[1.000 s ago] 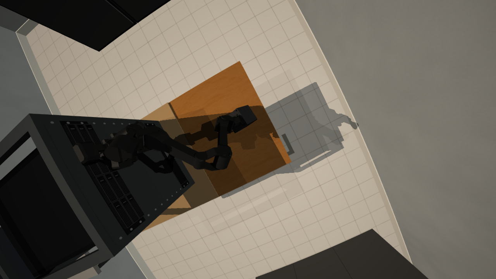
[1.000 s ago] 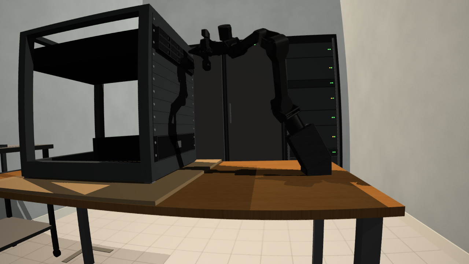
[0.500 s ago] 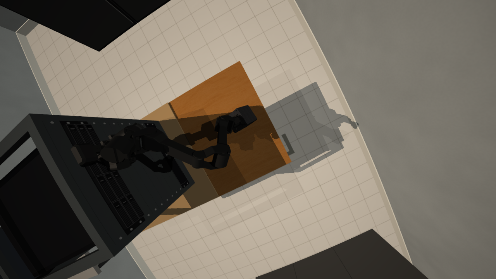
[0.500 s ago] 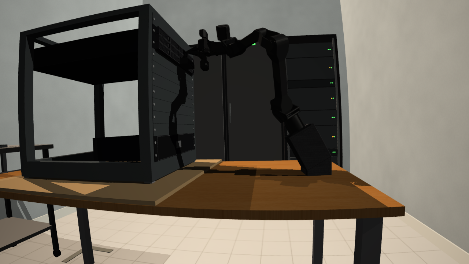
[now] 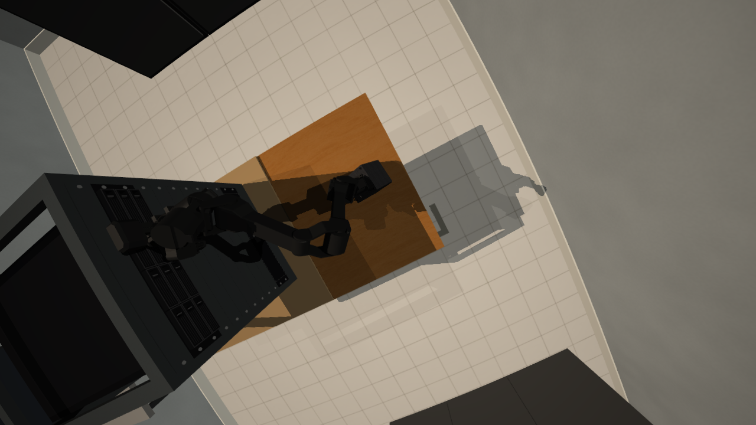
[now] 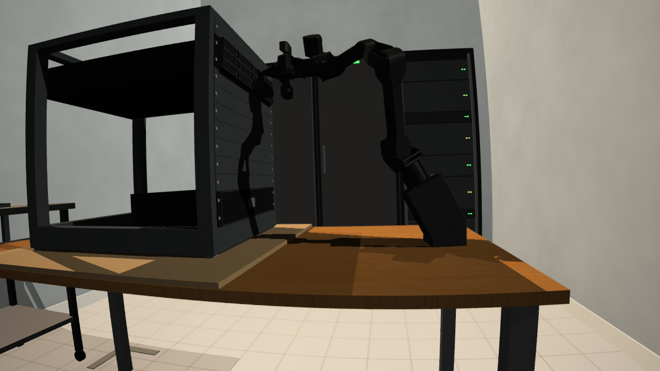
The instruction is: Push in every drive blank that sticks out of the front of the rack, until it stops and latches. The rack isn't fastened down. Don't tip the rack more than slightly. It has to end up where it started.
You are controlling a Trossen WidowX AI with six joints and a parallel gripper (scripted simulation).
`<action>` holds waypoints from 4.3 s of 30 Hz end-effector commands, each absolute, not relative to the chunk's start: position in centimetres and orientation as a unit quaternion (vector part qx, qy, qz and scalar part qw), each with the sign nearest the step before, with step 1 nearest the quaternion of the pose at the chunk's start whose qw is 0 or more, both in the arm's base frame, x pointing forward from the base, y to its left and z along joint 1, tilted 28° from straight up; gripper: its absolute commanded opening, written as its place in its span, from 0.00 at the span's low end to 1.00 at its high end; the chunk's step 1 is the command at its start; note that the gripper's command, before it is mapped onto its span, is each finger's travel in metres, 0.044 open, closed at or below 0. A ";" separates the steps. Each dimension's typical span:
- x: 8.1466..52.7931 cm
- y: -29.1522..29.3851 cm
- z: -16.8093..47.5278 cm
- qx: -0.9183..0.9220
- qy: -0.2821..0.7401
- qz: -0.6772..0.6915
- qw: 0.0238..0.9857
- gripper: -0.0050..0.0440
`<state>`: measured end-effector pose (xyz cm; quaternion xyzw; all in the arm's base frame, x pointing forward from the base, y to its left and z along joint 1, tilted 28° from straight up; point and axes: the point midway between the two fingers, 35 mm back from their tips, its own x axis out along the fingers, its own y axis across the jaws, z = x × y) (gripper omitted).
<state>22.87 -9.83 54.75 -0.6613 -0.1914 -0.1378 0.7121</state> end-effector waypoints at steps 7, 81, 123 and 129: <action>22.6 -9.4 55.6 -0.667 -0.198 -0.142 0.704 0.00; 23.6 -9.3 56.2 -0.667 -0.198 -0.142 0.704 0.00; 19.2 -9.6 50.5 -0.667 -0.198 -0.142 0.704 0.00; 19.4 -9.6 49.9 -0.667 -0.198 -0.142 0.704 0.00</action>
